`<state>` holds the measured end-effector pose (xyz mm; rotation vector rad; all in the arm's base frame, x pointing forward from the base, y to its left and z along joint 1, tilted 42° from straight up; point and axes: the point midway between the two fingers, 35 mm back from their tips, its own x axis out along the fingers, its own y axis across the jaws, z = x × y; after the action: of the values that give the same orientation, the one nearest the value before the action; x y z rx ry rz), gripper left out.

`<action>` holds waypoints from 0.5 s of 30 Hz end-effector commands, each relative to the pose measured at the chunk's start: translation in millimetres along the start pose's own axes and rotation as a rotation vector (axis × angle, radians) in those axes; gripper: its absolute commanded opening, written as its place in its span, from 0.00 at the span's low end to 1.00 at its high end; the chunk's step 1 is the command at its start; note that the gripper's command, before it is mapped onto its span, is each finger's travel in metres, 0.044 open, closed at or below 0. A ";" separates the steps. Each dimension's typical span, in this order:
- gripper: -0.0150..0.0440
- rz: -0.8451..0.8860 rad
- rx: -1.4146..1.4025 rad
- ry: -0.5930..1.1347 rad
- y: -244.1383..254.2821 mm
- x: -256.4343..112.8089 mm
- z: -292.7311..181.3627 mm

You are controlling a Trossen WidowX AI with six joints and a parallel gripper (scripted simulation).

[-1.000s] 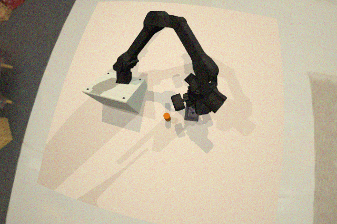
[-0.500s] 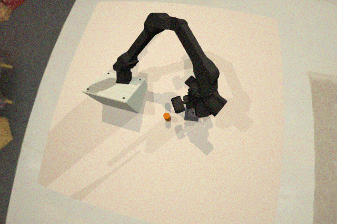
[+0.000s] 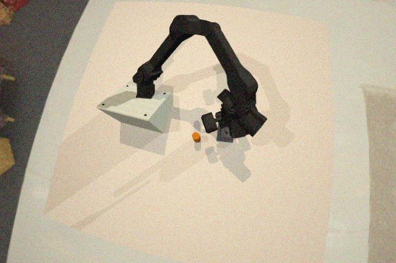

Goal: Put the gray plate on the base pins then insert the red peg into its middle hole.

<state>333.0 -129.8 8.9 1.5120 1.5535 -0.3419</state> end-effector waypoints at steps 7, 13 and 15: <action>0.25 0.000 0.000 0.000 0.1 2.4 -0.1; 0.25 -0.001 -0.001 0.001 0.3 11.3 -0.7; 0.25 -0.002 -0.001 0.001 0.4 14.5 -1.0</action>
<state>334.7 -124.4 2.5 1.5051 1.5516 -0.3412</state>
